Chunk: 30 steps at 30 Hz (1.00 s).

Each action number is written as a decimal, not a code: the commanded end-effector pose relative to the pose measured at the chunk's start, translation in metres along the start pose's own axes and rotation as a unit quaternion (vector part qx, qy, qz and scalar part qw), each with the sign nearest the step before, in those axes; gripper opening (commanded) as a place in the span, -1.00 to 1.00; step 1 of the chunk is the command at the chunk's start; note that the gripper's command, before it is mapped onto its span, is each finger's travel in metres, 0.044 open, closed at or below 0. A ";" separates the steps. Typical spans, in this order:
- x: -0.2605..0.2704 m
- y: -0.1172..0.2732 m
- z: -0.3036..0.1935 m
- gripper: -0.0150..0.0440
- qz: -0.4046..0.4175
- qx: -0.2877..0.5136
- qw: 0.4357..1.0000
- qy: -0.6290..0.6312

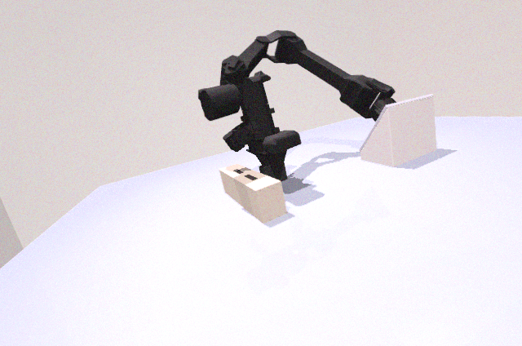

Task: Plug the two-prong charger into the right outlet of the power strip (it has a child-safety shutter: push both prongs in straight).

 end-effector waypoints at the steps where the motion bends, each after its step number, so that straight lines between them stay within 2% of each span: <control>1: 0.000 0.000 0.003 -0.49 -0.002 0.000 1.000 0.002; 30: 0.000 0.000 0.007 -0.49 -0.002 0.000 1.000 0.002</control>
Point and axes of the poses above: the point midway between the two fingers, 35 mm back from their tips, its own y axis back along the fingers, its own x axis across the jaws, z = x × y, the point moved 1 cm from there along y, back along the fingers, and after that the axes turned 6 degrees about -y, right-handed, at the moved point
